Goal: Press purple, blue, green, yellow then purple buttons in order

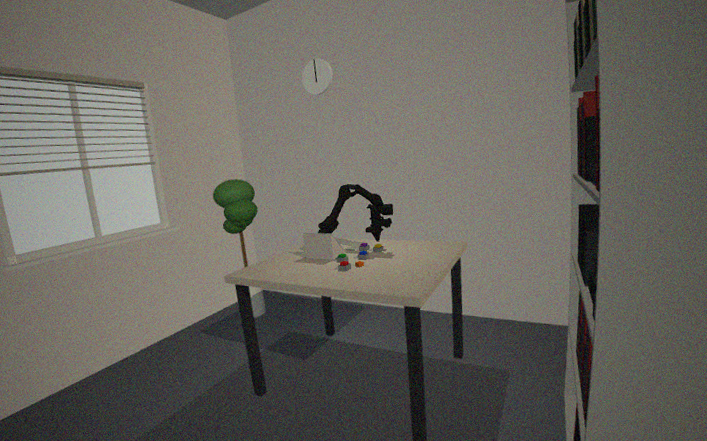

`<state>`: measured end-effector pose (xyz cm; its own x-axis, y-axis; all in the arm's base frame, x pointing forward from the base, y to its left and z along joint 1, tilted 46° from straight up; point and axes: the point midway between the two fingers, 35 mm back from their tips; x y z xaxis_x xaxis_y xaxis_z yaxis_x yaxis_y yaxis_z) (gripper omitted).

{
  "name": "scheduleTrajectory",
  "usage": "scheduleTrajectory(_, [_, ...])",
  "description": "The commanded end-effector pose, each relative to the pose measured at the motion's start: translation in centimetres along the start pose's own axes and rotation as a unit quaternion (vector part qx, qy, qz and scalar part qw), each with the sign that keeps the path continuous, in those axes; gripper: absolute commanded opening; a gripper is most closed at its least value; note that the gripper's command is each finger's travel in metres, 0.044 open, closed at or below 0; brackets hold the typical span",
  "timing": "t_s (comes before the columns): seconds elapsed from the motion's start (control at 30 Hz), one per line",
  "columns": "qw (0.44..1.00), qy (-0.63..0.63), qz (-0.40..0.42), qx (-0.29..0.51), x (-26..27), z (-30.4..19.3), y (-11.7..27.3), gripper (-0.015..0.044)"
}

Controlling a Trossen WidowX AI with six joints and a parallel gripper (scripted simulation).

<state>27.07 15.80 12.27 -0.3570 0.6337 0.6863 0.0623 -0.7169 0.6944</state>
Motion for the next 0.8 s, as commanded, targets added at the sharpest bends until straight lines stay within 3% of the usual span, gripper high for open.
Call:
scheduleTrajectory(0.0, [1.0, -0.004, 0.002, 0.001, 0.0, -0.1, -0.6, 0.002])
scheduleTrajectory(0.77, [1.0, -0.004, 0.003, 0.001, 0.1, -0.1, -3.0, 0.002])
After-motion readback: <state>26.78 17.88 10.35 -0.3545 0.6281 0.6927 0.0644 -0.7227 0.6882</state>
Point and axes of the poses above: the point midway between the two fingers, 35 mm back from their tips, its own y axis back along the fingers, its own x axis across the jaws, z = x × y, and after that the axes turned 15 degrees about y, right-handed
